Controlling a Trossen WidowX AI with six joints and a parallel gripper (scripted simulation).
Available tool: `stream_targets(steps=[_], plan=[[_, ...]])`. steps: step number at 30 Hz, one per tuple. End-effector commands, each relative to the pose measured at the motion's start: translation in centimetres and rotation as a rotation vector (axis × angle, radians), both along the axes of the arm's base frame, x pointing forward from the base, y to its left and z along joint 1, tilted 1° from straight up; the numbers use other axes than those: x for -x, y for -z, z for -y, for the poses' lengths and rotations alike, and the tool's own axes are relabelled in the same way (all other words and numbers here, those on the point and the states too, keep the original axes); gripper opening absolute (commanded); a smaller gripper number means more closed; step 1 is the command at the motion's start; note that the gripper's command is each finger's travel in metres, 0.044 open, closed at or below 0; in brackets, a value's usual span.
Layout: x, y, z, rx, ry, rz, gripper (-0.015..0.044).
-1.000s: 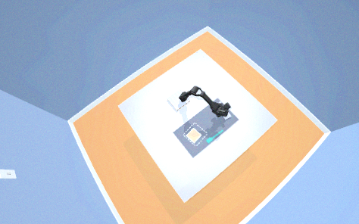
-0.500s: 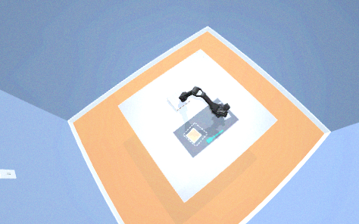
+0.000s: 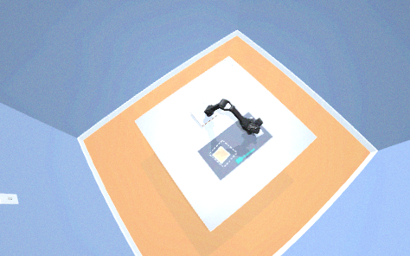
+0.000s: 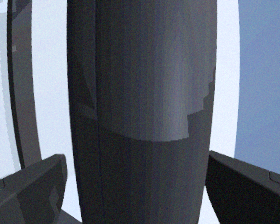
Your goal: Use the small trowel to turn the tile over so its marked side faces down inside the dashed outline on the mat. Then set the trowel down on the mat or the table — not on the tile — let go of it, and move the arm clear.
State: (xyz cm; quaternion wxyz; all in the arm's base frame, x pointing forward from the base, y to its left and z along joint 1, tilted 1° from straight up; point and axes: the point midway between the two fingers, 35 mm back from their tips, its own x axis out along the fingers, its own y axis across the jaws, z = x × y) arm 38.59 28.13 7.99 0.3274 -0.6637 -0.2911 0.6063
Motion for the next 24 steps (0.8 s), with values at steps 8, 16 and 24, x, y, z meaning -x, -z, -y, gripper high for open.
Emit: stream_targets(steps=[8,16,24], plan=[[0.2,-2.1,2.8,0.002,-0.002,0.001,0.03],[1.0,-4.7,5.1,0.005,0.002,0.0,0.03],[5.8,-12.5,8.0,0.01,0.012,-0.003,0.03]])
